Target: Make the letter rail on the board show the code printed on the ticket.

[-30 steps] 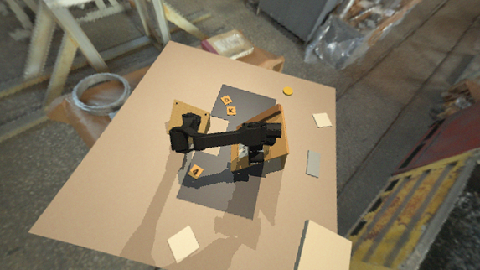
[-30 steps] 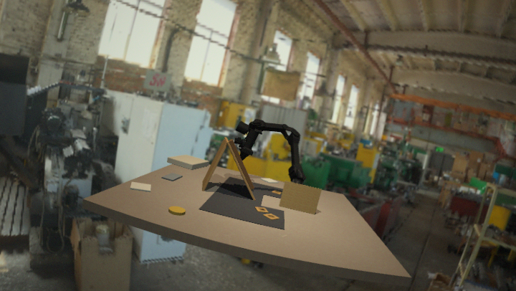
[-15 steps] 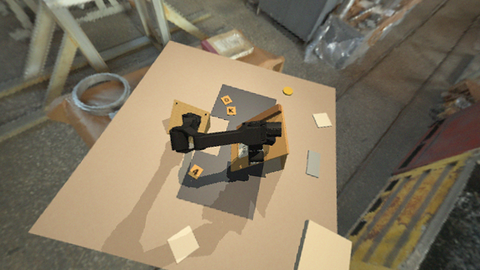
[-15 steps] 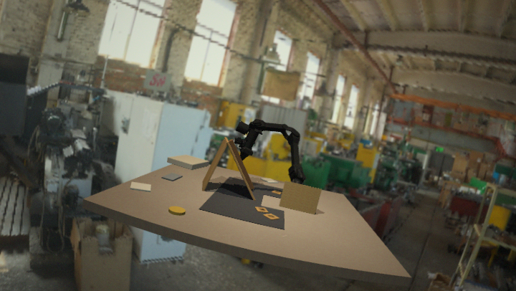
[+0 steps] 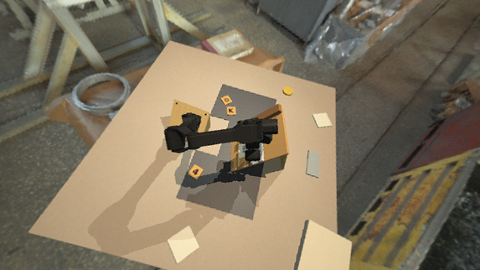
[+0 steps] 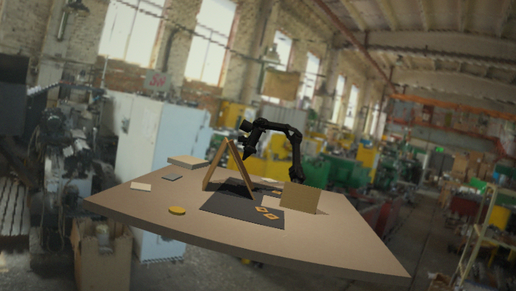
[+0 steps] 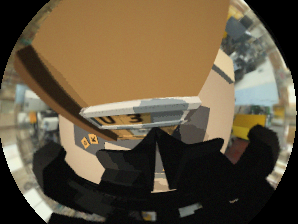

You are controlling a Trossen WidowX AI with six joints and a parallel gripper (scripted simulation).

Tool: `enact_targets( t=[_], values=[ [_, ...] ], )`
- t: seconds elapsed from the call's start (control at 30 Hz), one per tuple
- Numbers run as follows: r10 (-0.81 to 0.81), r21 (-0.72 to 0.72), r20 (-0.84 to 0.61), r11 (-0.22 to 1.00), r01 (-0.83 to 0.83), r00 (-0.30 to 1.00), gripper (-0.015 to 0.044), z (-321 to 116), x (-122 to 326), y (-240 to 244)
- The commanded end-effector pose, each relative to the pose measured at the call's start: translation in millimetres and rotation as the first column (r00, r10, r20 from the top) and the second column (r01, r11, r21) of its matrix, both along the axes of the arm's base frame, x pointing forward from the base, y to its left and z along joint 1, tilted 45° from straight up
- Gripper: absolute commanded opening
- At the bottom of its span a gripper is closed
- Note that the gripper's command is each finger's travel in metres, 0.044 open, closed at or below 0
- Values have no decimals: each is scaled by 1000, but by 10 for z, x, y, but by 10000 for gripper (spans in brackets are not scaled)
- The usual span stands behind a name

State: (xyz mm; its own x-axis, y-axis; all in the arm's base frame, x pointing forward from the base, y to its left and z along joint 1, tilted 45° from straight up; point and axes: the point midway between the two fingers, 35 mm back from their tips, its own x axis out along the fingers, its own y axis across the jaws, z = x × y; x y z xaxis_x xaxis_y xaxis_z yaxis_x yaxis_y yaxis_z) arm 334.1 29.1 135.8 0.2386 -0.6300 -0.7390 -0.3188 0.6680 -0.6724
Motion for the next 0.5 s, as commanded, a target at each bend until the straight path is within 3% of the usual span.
enact_targets(
  t=[0.0, 0.1, 0.27, 0.47],
  values=[
    [-3, 1, -6, 1000, 3, 1000, 0, 17, -62, 9],
    [-3, 1, -6, 1000, 3, 1000, 0, 21, -71, 11],
    [66, 15, 68, 998, -67, 996, 131, 148, -179, 178],
    [237, 60, 263, 963, -261, 935, 289, 411, -631, 554]
  ],
)
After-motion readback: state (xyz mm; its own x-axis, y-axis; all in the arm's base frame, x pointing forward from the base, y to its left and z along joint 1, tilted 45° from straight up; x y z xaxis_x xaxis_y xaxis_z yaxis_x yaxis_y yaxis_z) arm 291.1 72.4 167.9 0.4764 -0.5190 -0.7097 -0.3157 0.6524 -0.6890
